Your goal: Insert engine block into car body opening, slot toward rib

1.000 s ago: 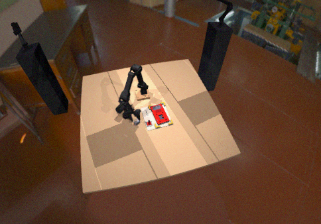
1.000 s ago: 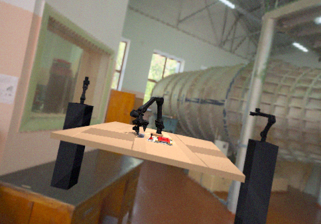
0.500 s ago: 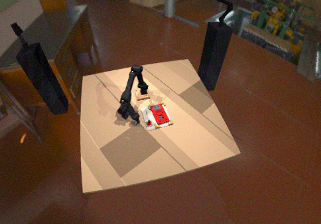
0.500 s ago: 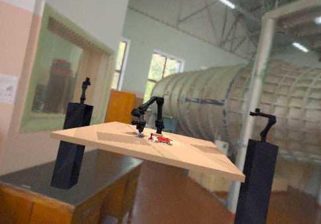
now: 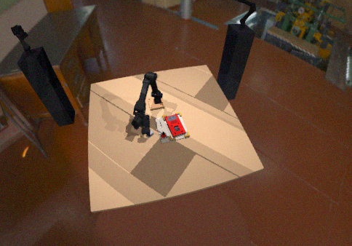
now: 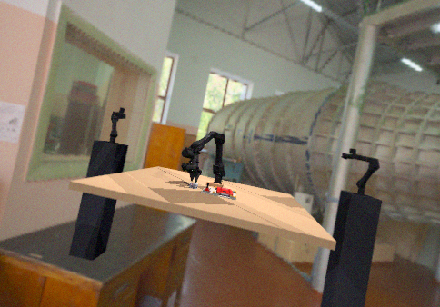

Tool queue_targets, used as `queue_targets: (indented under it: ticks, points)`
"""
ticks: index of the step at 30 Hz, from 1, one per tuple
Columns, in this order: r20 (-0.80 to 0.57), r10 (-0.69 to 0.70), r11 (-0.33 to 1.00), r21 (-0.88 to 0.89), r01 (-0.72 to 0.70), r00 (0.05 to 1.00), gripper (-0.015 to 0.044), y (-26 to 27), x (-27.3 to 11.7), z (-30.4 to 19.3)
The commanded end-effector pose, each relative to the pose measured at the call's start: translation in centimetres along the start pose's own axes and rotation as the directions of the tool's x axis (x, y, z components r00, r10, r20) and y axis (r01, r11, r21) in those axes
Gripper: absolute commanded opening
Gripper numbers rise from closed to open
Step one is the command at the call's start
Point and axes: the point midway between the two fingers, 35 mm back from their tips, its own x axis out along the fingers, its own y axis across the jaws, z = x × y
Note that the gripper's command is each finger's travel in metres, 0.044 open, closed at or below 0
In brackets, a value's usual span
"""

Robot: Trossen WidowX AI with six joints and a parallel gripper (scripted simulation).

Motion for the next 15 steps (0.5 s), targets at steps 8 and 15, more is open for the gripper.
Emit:
queue_targets:
  ticks: [8, 15]
  points:
    - [0.079, -0.085, 0.941, 0.334, 0.054, 0.993, 0.044, 0.2, -0.7, -0.3]
    - [0.133, -0.135, 0.845, 0.533, 0.044, 0.982, 0.044, 0.3, -1.2, -0.6]
